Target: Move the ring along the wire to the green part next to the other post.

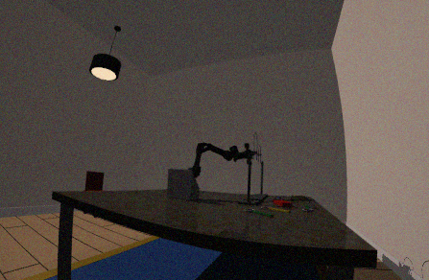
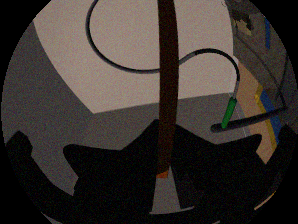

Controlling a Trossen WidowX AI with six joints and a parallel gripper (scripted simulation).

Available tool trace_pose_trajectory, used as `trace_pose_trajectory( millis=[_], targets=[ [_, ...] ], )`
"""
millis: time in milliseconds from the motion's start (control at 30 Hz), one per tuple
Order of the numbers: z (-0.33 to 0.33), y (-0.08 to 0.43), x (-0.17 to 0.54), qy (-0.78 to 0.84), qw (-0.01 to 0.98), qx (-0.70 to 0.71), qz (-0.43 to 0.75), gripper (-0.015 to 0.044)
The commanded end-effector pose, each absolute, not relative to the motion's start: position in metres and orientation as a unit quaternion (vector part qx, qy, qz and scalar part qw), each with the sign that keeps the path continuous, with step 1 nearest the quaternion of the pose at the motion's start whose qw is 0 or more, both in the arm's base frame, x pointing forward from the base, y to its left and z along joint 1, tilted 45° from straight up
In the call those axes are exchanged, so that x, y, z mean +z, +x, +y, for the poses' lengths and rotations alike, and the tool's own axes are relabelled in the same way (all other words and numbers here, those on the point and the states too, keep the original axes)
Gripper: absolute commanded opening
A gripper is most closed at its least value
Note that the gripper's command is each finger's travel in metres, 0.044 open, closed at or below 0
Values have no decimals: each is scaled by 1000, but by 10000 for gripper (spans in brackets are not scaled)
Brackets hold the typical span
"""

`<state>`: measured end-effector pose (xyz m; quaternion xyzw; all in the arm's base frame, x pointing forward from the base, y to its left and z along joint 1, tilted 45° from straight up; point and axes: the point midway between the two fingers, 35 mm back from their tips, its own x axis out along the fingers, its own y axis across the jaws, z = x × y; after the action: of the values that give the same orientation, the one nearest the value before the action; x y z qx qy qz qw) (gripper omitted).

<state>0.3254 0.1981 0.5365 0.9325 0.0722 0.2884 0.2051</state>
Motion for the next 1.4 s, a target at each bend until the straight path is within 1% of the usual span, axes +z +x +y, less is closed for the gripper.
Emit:
trace_pose_trajectory(
  millis=[0, 700, 1367],
  targets=[
    [209, 328, 527, 926, 234, 286, 77, -150],
    [250, 323, 488, 857, 408, 291, 118, -150],
    [276, 321, 423, 725, 606, 282, 165, -150]
  ],
)
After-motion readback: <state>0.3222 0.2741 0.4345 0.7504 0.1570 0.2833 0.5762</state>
